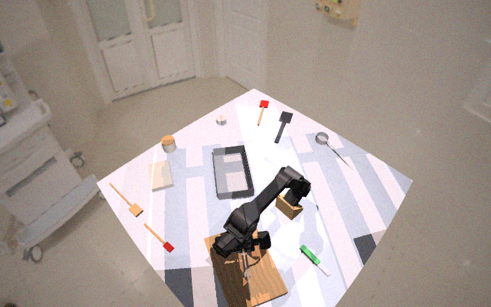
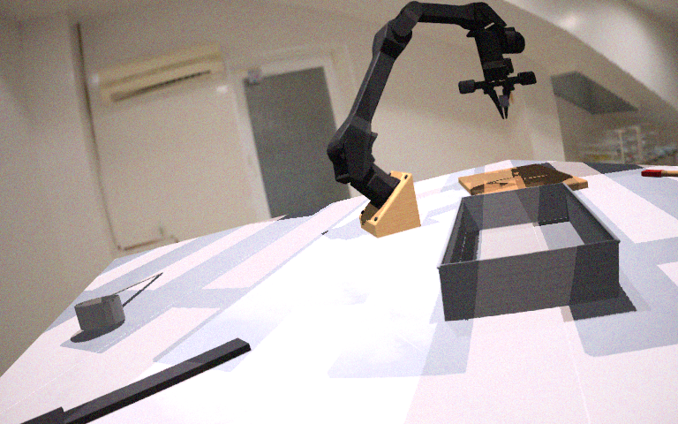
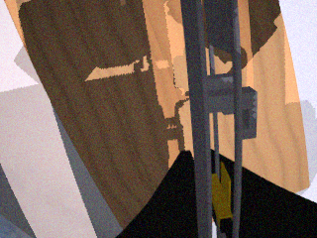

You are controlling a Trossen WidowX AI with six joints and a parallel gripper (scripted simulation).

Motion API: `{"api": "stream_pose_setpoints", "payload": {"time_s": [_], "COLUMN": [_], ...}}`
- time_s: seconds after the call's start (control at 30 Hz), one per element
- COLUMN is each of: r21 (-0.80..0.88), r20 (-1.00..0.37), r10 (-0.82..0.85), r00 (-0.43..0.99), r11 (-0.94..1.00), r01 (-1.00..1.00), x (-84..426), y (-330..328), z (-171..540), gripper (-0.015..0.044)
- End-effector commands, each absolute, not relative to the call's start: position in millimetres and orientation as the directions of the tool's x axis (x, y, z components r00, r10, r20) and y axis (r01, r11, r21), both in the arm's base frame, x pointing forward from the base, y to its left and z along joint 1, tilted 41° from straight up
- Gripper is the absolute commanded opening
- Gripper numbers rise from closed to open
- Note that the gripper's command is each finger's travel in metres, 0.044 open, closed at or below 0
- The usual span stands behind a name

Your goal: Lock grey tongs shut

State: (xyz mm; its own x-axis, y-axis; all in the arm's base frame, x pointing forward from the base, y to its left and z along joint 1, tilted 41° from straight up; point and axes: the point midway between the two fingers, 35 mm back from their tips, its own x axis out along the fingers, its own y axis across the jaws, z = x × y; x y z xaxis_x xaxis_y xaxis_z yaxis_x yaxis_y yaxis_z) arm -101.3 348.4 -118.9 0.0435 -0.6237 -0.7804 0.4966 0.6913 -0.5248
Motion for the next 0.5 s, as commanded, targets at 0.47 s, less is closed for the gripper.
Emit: {"api": "stream_pose_setpoints", "payload": {"time_s": [0.47], "r21": [-0.532], "r20": [-0.831], "r10": [-0.528], "r00": [-0.177], "r11": [0.658], "r01": [0.533], "x": [-99.8], "y": [354.4], "z": [-135.5], "gripper": [-0.0150]}}
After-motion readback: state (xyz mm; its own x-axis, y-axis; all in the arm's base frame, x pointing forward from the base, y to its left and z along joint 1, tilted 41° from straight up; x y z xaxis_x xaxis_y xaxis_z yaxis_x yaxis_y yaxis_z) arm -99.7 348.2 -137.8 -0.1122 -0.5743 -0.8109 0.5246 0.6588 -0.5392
